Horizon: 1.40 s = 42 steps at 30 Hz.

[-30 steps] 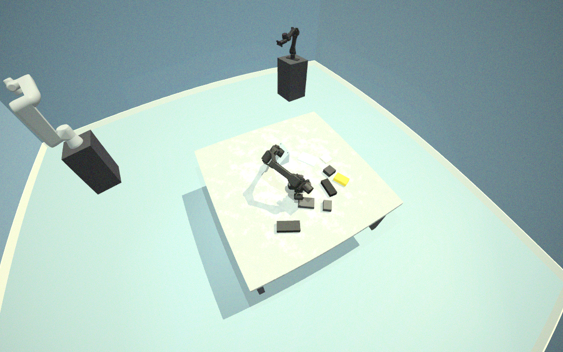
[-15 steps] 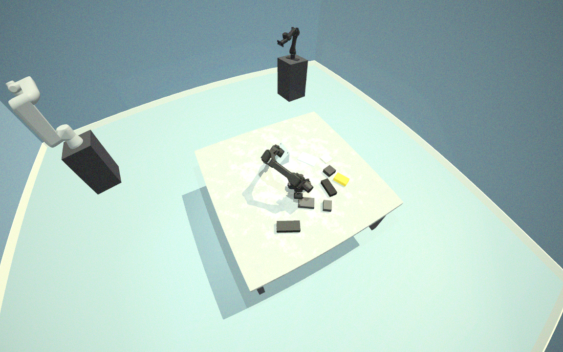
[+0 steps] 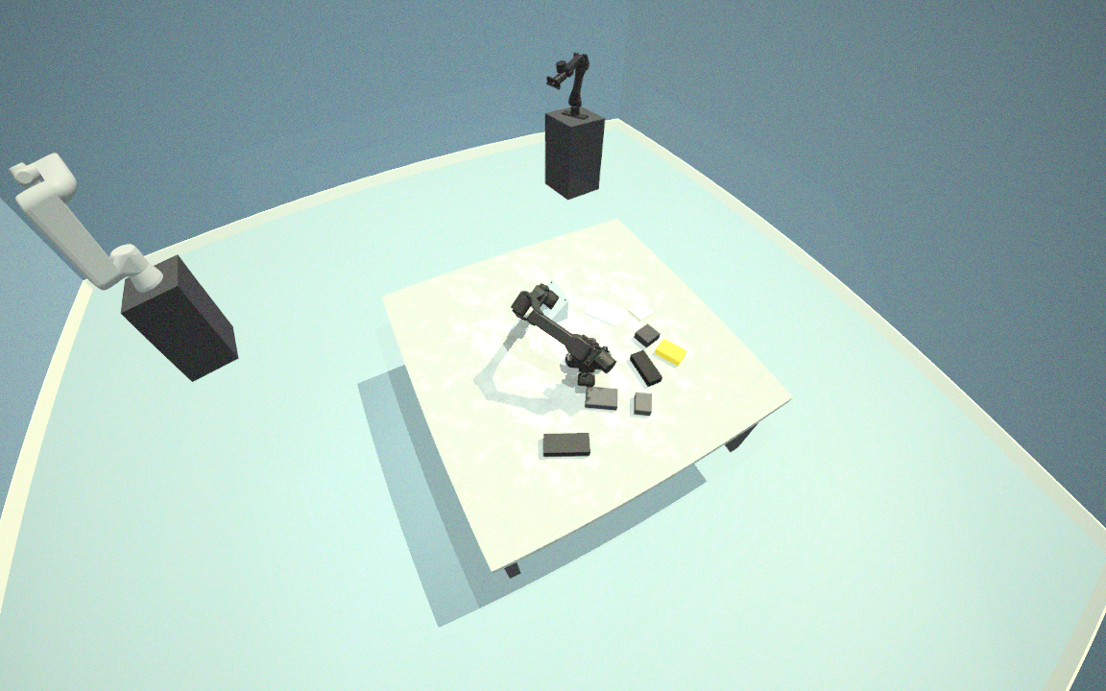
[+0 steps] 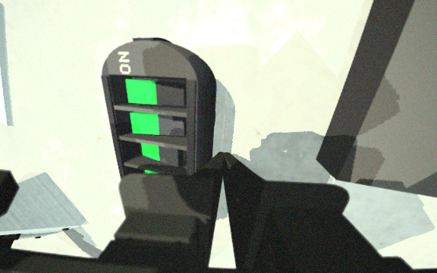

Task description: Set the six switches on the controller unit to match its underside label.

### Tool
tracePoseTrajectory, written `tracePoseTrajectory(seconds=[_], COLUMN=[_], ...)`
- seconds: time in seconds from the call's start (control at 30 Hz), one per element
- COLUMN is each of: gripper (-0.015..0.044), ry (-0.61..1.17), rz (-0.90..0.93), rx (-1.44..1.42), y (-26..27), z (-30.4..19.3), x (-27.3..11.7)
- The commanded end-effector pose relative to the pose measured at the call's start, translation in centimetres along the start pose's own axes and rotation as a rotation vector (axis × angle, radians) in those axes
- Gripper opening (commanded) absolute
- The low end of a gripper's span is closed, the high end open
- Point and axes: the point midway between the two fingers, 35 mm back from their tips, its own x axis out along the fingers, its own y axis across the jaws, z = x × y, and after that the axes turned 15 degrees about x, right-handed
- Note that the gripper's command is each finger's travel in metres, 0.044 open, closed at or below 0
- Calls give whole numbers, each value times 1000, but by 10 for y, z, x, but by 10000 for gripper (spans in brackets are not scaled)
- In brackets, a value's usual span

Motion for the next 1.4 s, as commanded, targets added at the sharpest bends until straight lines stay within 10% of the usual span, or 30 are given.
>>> tracePoseTrajectory(seconds=[0.0, 1.37], gripper=[0, 0], ry=[12, -49], rz=[15, -180], rx=[-12, 6], y=[11, 28], z=[-3, -9], x=[5, -40])
